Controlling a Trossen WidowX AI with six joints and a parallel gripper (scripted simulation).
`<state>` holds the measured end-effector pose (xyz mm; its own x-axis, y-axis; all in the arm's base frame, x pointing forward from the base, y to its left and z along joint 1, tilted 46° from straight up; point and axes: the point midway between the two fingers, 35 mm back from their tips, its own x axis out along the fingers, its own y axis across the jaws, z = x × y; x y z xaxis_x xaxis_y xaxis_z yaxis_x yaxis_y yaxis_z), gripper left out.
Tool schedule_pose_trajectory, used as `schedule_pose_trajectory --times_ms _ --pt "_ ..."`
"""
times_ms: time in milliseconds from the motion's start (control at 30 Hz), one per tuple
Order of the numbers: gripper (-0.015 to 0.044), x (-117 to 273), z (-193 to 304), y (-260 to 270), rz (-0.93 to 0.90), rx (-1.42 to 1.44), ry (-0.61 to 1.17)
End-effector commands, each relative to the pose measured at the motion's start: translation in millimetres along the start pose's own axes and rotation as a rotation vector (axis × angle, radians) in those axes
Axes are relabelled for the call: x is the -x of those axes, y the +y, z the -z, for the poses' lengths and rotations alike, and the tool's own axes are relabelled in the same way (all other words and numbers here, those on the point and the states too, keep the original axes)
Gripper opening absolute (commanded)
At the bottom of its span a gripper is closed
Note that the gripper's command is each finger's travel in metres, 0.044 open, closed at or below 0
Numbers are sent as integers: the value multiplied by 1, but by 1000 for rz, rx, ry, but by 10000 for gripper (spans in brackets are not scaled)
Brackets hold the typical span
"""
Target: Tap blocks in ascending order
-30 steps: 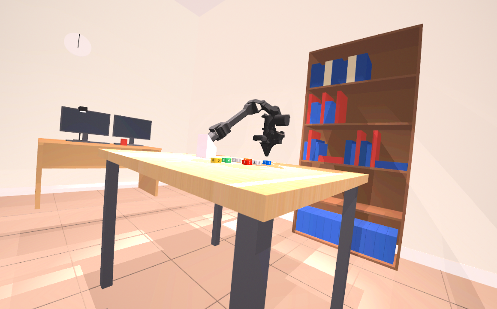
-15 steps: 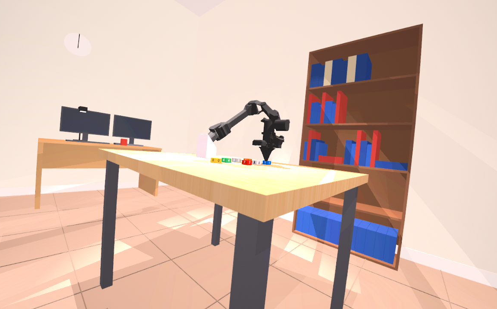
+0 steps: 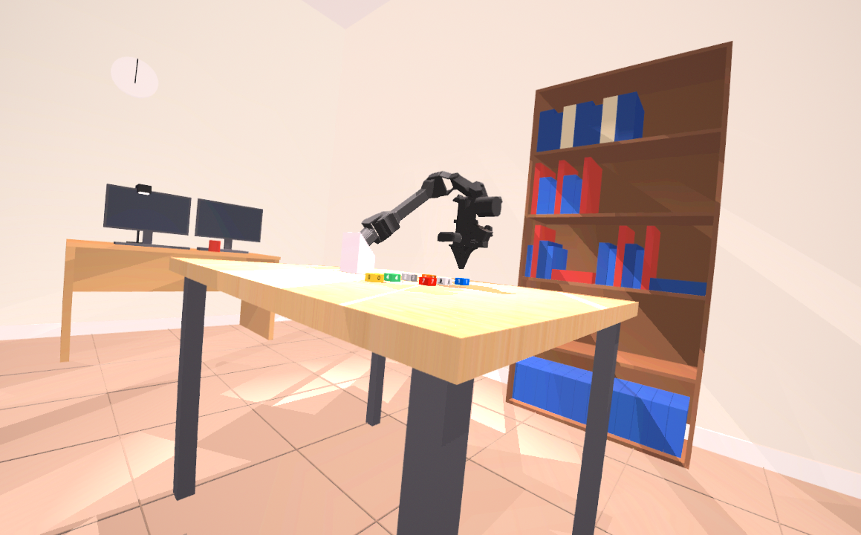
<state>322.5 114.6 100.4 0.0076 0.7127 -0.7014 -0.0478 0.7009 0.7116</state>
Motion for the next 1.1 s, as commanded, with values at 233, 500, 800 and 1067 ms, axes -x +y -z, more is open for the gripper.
schedule_pose_trajectory --times_ms 233,500,800,1067 --pt "20 78 0 0 -2 3 -2" --pt "20 82 42 -73 20 -3 -3" --pt "20 78 100 -124 3 -1 2" --pt "20 20 97 -125 6 -1 0"
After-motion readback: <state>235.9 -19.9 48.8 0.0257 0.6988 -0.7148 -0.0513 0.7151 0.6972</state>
